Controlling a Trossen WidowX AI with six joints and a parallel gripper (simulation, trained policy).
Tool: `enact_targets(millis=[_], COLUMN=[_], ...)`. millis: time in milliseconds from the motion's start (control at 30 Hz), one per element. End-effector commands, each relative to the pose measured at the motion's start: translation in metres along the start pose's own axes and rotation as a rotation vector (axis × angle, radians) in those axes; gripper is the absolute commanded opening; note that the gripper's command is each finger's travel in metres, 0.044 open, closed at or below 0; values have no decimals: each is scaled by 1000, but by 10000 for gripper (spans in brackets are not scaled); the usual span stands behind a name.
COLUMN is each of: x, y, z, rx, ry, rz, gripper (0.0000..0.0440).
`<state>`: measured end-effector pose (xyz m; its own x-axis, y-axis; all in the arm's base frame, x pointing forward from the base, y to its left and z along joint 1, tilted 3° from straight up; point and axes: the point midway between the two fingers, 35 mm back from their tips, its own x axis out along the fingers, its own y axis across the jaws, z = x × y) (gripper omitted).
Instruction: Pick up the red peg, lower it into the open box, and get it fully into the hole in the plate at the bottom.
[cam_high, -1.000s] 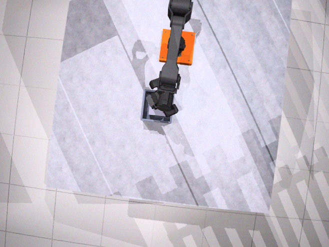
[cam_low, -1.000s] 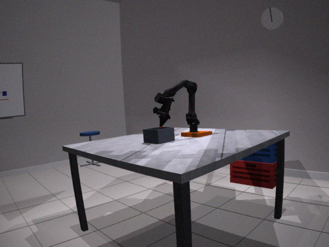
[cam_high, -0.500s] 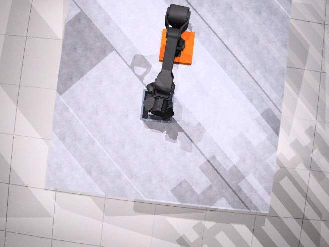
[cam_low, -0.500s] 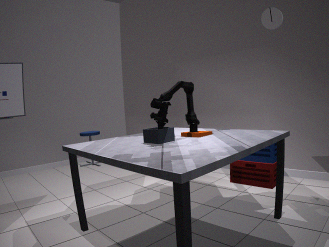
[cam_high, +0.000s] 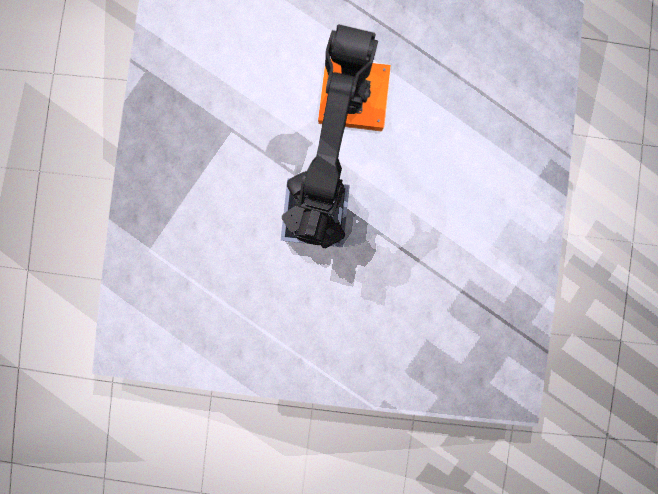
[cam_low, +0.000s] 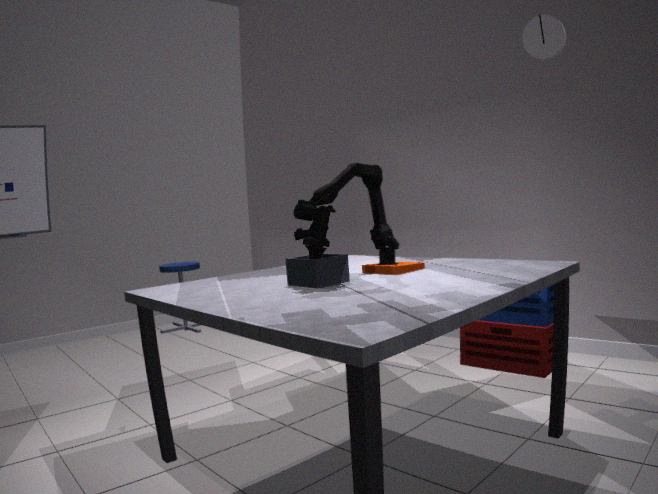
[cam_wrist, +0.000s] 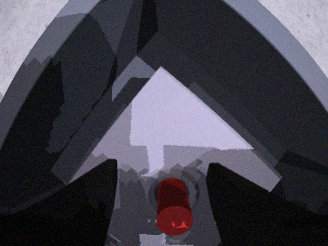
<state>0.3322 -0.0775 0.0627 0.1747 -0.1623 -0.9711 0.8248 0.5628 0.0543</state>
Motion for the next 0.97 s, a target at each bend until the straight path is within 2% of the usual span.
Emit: enact_targets(millis=[0,200,233,767,933], x=[-1,-3,-4,-21,-22], y=[7,13,13,20,20], z=[14,32,35,86,88], rx=[-20,-37,-38,-6,-4], ry=[-17,-38,-42,-166,-173], rz=[3,0,0,24,25], gripper=[286,429,440,440,440])
